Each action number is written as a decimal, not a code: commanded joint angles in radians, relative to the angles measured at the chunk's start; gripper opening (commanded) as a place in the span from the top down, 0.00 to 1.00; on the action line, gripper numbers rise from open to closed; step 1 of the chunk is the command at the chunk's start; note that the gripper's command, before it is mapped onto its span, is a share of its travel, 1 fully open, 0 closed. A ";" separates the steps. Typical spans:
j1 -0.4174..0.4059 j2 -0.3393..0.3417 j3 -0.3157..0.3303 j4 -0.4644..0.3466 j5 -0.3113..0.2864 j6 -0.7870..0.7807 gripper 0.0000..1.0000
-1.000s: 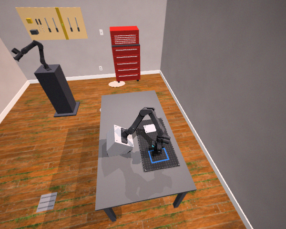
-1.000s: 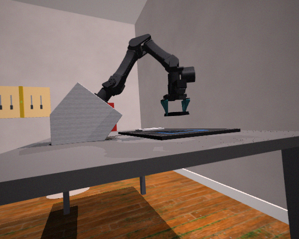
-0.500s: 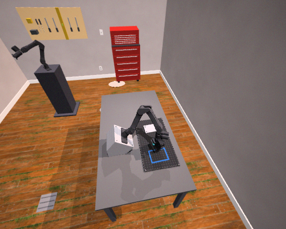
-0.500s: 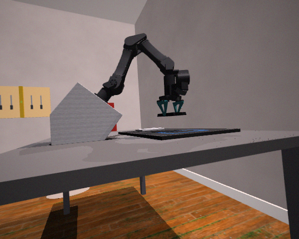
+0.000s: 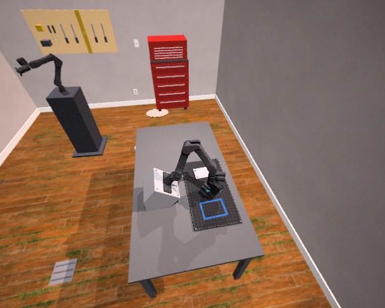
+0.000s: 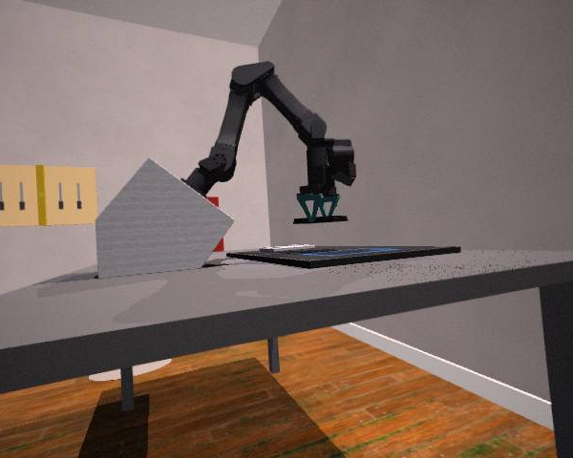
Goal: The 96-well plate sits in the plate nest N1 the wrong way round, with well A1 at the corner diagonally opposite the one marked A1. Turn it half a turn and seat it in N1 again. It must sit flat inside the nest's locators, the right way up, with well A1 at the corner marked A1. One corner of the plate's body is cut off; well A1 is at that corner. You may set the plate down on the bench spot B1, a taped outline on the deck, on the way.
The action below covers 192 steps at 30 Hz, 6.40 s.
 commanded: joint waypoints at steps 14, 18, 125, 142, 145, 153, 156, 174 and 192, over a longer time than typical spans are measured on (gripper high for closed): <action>0.203 -0.078 -0.029 0.005 0.149 0.162 1.00; 0.267 -0.088 -0.034 0.004 0.189 0.212 1.00; 1.119 0.203 0.211 -0.085 0.691 -0.016 1.00; 1.120 0.204 0.211 -0.085 0.691 -0.159 1.00; 1.120 0.204 0.211 -0.085 0.691 -0.159 1.00; 1.119 0.204 0.212 -0.085 0.691 -0.159 1.00; 1.119 0.204 0.212 -0.085 0.691 -0.160 1.00; 1.119 0.204 0.212 -0.085 0.690 -0.160 1.00; 1.118 0.204 0.212 -0.085 0.690 -0.161 1.00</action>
